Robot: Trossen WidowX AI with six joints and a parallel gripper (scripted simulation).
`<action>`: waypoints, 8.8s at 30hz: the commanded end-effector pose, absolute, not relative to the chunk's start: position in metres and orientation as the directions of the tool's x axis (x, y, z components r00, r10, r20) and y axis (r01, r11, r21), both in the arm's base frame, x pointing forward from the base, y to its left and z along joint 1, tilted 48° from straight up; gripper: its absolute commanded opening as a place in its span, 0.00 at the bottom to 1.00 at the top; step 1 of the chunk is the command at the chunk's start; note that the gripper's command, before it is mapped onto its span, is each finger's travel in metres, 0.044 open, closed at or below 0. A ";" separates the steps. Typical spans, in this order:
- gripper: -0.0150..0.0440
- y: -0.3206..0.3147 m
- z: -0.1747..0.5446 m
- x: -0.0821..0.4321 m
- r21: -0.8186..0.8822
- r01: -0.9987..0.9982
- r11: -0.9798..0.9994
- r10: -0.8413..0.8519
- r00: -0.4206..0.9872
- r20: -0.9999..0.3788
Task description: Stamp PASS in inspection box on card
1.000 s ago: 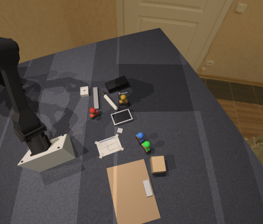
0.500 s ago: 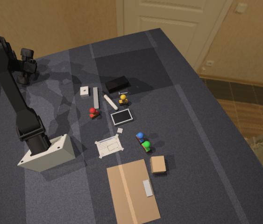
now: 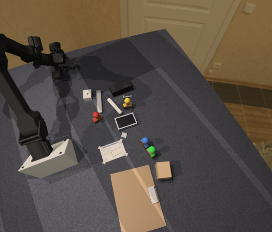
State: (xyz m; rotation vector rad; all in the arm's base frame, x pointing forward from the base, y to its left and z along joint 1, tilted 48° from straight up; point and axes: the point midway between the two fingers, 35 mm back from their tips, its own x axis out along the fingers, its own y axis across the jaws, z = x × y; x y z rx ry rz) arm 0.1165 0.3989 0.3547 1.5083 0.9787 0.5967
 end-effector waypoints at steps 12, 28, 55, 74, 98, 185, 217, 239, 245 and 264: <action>0.63 0.351 0.276 0.308 0.863 0.124 0.490 0.569 0.705 -0.424; 0.63 0.199 0.128 0.433 0.487 0.353 0.799 0.289 0.486 -0.825; 0.63 -0.061 -0.067 0.396 0.522 0.670 0.528 0.738 -0.058 -0.672; 0.63 -0.047 -0.082 0.396 0.522 0.670 0.528 0.738 -0.057 -0.673; 0.63 -0.018 -0.108 0.393 0.523 0.670 0.527 0.739 -0.057 -0.671; 0.25 -0.028 -0.098 0.395 0.526 0.663 0.532 0.737 -0.057 -0.673; 0.25 -0.040 -0.087 0.395 0.527 0.664 0.531 0.738 -0.055 -0.673; 0.25 -0.048 -0.080 0.396 0.528 0.664 0.530 0.738 -0.053 -0.673; 0.25 -0.050 -0.077 0.396 0.529 0.664 0.529 0.738 -0.053 -0.673; 0.25 -0.057 -0.071 0.395 0.529 0.664 0.528 0.739 -0.052 -0.672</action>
